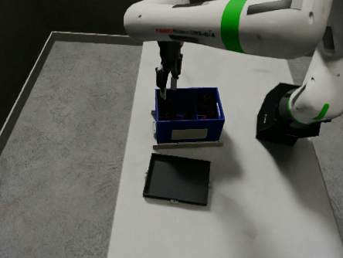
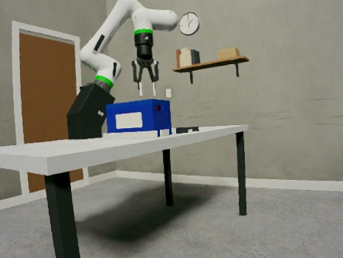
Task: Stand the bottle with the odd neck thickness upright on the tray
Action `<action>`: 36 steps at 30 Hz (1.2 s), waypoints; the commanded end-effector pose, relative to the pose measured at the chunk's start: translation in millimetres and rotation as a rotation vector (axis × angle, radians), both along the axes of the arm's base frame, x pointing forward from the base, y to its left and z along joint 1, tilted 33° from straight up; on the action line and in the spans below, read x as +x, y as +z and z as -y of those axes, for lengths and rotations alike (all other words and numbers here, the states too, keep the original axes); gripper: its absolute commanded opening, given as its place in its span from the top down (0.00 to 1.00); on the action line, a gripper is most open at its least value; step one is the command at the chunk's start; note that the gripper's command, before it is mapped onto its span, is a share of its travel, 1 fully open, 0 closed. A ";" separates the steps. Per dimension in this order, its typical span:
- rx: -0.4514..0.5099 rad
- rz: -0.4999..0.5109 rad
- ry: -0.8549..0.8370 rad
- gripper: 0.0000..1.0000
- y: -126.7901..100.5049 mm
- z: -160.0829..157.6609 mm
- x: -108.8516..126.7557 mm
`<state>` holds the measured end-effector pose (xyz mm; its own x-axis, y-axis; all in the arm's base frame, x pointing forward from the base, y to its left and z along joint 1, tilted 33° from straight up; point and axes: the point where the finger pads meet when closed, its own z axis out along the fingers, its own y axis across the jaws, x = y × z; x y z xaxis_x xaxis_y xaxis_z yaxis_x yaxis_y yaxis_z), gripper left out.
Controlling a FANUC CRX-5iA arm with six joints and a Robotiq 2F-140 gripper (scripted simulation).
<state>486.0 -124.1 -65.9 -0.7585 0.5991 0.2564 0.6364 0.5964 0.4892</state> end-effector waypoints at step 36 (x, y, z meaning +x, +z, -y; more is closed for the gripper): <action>-0.001 0.001 -0.001 0.56 -10.3 -6.1 2.7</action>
